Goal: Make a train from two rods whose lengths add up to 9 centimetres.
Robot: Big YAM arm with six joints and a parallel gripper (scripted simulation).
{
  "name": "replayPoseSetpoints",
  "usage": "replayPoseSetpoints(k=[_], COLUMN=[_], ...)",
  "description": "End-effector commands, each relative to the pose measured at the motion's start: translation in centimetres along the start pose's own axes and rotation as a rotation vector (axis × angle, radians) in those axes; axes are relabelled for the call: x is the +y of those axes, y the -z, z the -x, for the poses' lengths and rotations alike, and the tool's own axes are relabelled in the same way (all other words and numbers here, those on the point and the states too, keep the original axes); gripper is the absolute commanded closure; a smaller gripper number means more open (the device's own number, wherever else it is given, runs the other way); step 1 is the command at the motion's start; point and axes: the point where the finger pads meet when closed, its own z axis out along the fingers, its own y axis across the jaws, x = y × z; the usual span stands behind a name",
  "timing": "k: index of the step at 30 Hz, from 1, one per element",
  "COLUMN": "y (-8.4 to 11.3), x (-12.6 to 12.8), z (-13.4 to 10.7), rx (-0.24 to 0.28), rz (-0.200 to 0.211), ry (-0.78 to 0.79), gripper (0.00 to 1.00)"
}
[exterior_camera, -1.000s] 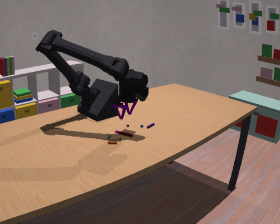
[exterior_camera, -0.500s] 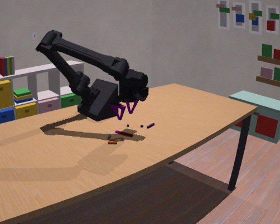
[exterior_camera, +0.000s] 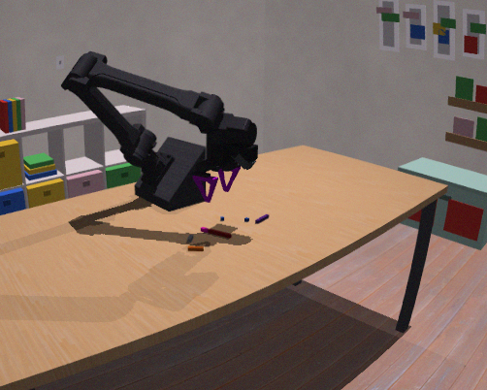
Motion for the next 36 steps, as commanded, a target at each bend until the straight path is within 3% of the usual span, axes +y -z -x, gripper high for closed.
replayPoseSetpoints(k=[1,5,8,12,15,18,20,36], y=[4.3,6.6,6.7,9.5,10.4,10.2,8.7,8.7], x=[-0.7,-0.4,0.0,-0.6,-0.6,-0.2,-0.2,-0.3], z=[1.9,1.8,1.9,1.6,1.6,1.4,0.4,0.4], rx=[-0.067,-0.060,-0.048,-0.068,-0.069,-0.053,-0.015,-0.014], rz=[-0.001,0.000,-0.002,0.004,0.005,0.001,0.000,-0.001], ry=[-0.042,-0.036,-0.025,-0.042,-0.043,-0.029,-0.025,-0.024], gripper=[0.00,0.00,0.00,0.00,0.00,0.00,0.00,0.00])
